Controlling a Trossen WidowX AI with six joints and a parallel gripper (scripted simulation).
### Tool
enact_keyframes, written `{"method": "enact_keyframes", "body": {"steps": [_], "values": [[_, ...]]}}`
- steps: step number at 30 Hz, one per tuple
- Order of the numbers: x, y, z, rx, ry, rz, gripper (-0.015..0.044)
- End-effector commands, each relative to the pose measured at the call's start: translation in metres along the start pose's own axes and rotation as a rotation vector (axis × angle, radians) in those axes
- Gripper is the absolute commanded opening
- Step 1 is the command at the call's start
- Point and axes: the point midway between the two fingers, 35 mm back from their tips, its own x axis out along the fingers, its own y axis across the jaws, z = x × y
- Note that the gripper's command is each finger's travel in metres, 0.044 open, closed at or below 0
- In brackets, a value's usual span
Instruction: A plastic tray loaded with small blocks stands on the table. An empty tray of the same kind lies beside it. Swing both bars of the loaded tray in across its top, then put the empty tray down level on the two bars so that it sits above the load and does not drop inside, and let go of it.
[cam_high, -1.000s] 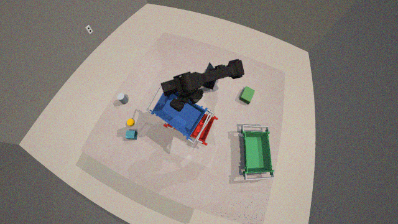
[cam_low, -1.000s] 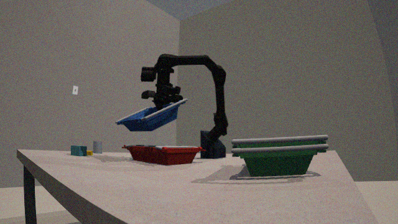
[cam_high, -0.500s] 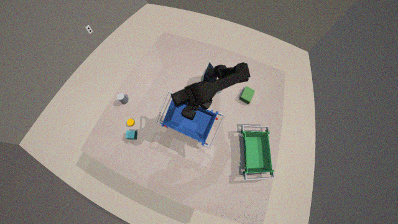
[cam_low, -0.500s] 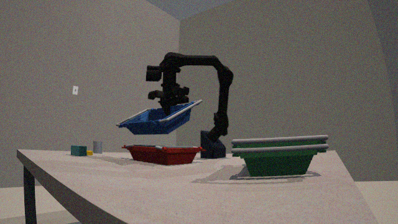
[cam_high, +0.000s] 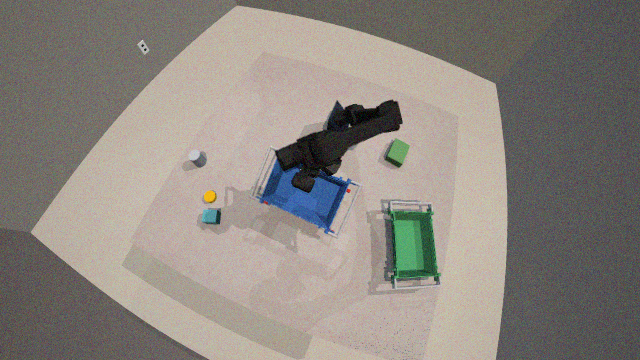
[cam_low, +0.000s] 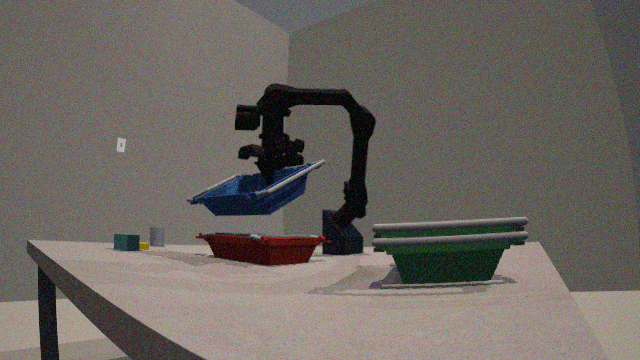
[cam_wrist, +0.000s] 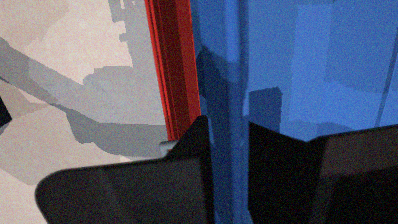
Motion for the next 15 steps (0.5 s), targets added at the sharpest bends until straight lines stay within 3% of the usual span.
{"method": "enact_keyframes", "body": {"steps": [1, 15], "values": [[-0.0051, -0.0002, -0.0007, -0.002, -0.002, -0.021, 0.0000], [-0.0051, 0.0004, 0.0002, -0.002, -0.002, -0.021, 0.0000]]}}
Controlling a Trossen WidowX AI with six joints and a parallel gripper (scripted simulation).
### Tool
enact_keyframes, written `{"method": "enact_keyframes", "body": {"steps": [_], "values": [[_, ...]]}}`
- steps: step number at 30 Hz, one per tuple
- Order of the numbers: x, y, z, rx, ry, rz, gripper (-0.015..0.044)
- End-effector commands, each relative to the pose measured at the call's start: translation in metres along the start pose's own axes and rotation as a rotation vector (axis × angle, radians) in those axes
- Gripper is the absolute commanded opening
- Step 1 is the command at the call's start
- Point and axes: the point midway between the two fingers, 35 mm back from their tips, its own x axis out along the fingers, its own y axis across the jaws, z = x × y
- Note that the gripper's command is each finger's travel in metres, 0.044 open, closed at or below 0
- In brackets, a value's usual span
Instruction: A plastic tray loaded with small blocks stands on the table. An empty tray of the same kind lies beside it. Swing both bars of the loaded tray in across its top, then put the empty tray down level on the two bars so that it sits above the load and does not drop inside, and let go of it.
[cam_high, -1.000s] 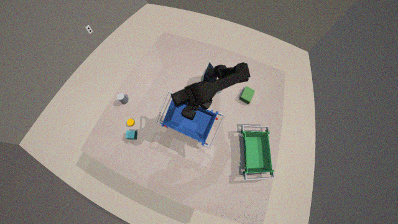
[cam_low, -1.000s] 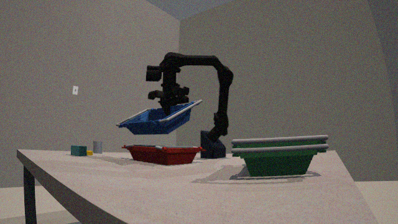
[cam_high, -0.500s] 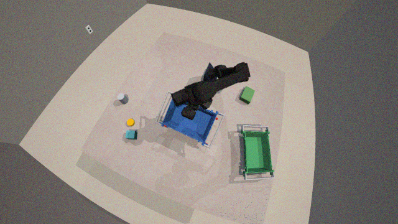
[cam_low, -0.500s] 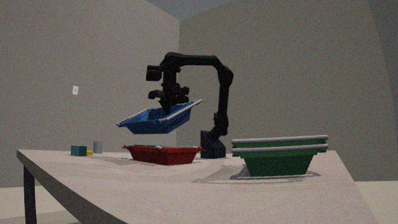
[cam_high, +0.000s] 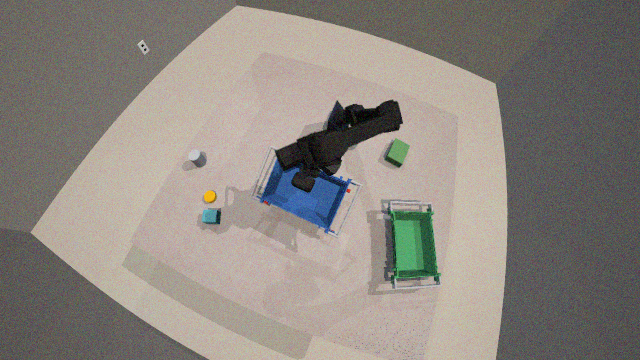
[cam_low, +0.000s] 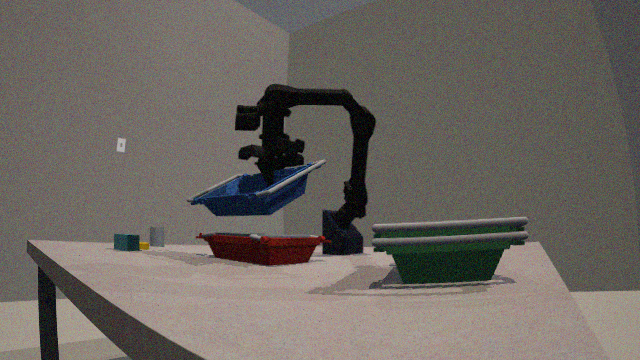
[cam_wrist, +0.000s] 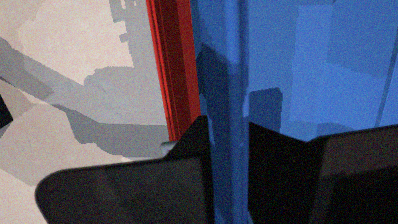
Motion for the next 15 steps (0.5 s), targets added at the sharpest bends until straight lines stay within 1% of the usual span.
{"method": "enact_keyframes", "body": {"steps": [1, 15], "values": [[-0.0056, -0.0007, -0.0001, -0.004, -0.001, -0.023, 0.0000], [-0.0018, -0.0009, -0.0002, -0.004, -0.001, -0.023, 0.0000]]}}
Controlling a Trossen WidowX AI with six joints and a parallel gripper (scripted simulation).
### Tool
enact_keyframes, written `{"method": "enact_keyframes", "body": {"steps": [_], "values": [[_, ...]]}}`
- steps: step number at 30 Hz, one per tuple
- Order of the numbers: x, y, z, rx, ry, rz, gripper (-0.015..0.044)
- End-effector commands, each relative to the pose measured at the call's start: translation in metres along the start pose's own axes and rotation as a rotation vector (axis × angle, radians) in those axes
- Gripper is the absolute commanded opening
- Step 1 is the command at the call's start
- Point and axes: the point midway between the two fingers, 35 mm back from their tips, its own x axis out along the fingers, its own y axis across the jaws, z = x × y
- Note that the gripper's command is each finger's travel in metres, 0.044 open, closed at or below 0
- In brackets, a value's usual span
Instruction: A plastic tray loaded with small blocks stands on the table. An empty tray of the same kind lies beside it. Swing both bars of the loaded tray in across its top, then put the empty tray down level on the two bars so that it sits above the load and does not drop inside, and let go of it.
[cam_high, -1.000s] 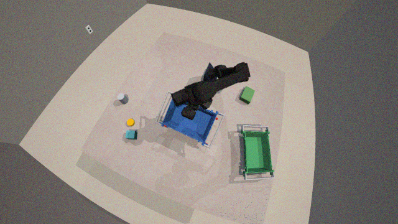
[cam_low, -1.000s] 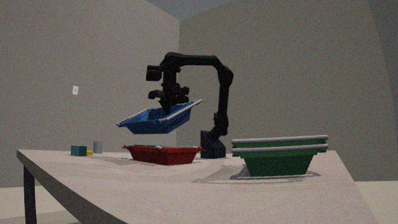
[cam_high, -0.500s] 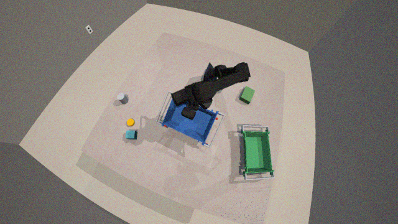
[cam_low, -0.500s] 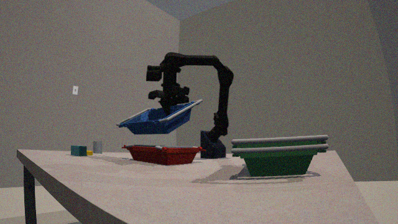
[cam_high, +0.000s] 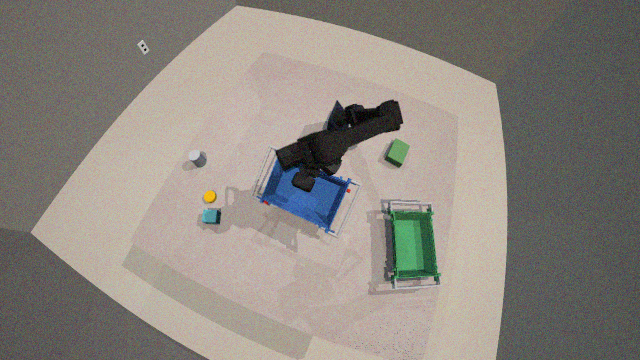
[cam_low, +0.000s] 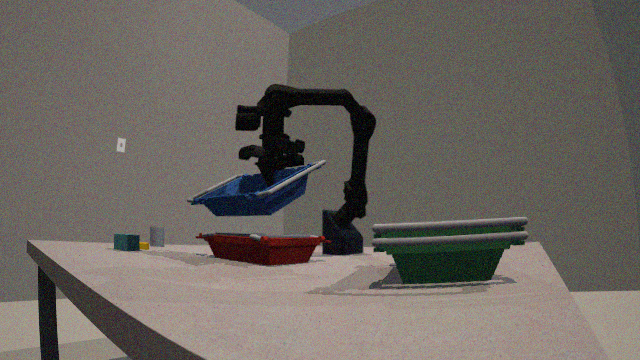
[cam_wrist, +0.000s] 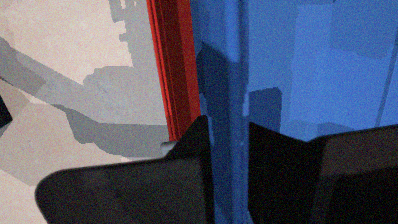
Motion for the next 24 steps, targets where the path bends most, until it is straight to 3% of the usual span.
{"method": "enact_keyframes", "body": {"steps": [1, 24], "values": [[-0.001, -0.002, 0.000, -0.003, -0.001, -0.022, 0.0000], [0.034, -0.002, -0.001, -0.003, -0.002, -0.023, 0.0000]]}}
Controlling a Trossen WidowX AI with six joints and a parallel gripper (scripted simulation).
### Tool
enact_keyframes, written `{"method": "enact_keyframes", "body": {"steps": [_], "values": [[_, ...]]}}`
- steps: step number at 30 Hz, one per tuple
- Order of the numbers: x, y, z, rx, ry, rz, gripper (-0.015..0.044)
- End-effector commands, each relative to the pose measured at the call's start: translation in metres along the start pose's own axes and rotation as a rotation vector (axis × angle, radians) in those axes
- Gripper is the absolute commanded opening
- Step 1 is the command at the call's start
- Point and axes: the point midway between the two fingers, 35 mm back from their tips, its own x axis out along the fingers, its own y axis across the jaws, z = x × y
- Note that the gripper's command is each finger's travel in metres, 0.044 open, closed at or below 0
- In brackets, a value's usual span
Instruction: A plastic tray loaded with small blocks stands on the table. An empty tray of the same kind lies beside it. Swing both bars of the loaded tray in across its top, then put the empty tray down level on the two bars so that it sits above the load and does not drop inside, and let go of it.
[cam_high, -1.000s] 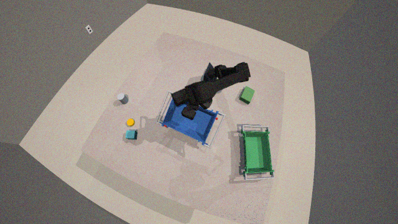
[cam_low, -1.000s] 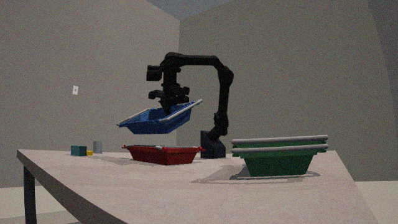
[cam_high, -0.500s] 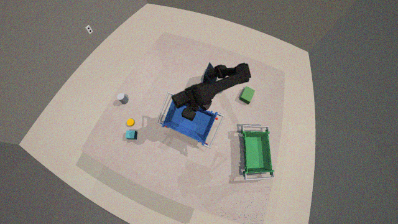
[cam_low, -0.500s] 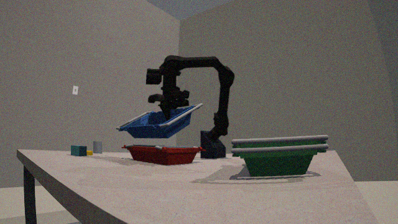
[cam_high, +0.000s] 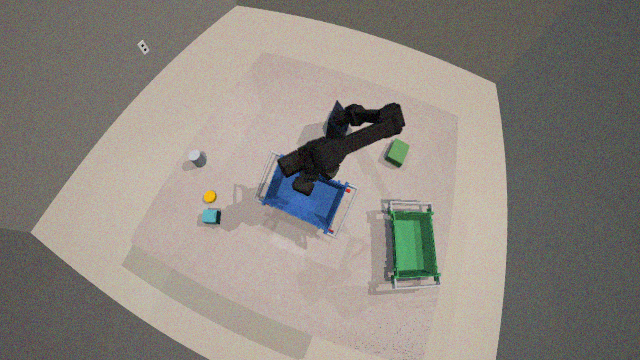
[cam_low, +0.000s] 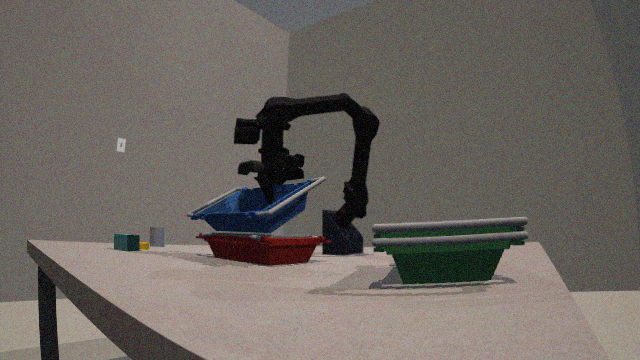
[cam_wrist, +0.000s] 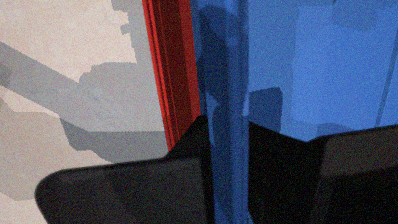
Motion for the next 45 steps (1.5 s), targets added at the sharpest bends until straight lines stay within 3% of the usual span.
{"method": "enact_keyframes", "body": {"steps": [1, 45], "values": [[-0.001, -0.002, 0.000, 0.000, -0.001, -0.027, 0.0000], [0.033, 0.020, 0.000, 0.000, -0.002, -0.026, 0.0000]]}}
